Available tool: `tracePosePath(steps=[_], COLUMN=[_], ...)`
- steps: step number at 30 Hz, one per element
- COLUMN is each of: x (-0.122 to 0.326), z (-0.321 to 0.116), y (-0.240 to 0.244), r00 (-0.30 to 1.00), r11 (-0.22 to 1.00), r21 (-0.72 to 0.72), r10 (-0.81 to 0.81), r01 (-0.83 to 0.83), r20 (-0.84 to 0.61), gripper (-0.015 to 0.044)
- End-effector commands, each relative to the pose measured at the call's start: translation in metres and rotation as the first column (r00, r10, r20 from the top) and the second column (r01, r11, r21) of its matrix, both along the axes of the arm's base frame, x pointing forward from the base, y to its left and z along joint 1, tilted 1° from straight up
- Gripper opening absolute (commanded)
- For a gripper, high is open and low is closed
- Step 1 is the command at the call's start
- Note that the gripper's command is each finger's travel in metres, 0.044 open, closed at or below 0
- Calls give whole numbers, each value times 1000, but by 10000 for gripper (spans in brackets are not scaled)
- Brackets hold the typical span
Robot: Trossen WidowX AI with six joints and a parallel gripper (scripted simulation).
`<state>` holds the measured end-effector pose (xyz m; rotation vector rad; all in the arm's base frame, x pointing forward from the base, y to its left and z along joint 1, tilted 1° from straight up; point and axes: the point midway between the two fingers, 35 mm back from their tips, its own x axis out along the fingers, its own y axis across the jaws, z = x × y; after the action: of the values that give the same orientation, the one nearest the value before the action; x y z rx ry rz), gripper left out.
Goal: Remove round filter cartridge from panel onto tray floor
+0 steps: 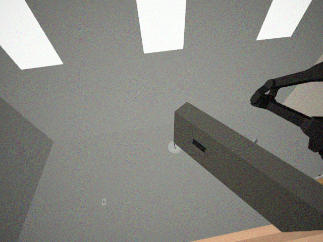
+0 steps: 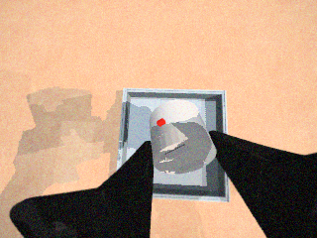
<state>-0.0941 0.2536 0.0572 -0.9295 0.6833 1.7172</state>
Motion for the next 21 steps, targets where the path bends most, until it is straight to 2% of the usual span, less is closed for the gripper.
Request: tracePosePath(steps=[1,21], x=[-1,-1], z=[-9,-75], y=[1,1], r00=[1000,1000], r11=[1000,1000], r21=[0,-1], r10=[-3,-3], r01=[3,3], r20=[3,3], gripper=[0,0])
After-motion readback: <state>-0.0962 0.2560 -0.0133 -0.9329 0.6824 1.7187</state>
